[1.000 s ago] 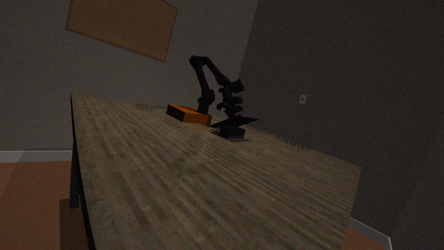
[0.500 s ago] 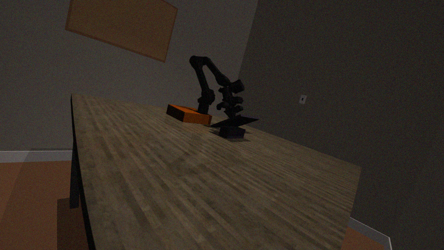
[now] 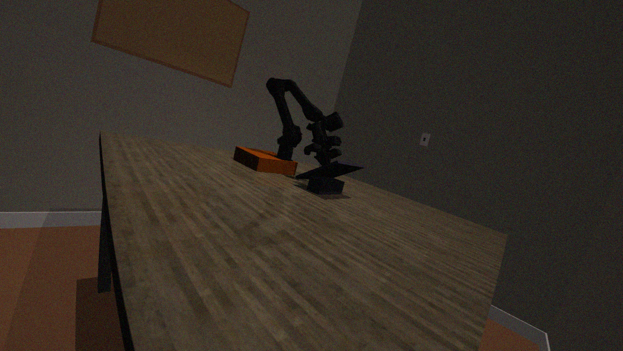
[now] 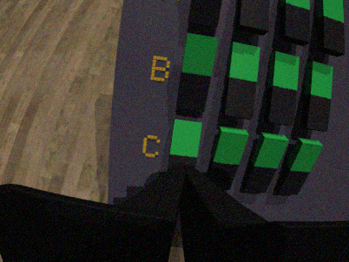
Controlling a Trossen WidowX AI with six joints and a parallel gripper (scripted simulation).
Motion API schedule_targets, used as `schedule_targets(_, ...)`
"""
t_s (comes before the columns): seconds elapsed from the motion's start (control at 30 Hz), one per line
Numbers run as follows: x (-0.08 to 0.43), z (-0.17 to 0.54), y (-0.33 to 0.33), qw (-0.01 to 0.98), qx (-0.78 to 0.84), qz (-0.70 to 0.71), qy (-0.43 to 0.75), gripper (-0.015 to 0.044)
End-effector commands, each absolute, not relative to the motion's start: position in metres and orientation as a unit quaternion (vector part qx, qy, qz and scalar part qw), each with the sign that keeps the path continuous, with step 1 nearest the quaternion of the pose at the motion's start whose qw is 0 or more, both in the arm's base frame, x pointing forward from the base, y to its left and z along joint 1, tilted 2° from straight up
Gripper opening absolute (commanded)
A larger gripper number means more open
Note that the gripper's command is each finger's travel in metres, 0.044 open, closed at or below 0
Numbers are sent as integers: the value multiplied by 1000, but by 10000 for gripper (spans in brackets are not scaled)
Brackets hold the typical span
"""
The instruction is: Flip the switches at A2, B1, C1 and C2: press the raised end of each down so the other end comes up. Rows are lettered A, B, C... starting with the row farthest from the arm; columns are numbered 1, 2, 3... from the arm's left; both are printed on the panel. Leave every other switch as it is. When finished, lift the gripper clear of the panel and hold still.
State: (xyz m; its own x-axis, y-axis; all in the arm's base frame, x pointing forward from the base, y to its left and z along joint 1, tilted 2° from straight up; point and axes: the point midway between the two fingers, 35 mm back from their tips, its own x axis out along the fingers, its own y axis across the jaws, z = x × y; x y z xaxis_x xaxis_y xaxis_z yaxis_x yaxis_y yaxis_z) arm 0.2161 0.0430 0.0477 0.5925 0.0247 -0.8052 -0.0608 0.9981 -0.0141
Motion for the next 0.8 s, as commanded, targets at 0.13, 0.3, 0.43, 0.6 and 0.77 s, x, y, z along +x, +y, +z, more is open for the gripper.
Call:
schedule_targets(0.13,215,45,43,891,-22,26,453,0)
schedule_targets(0.3,216,44,43,891,-22,26,453,0)
schedule_targets(0.43,216,44,43,891,-22,26,453,0)
schedule_targets(0.6,217,43,43,891,-22,26,453,0)
schedule_targets(0.77,217,43,43,891,-22,26,453,0)
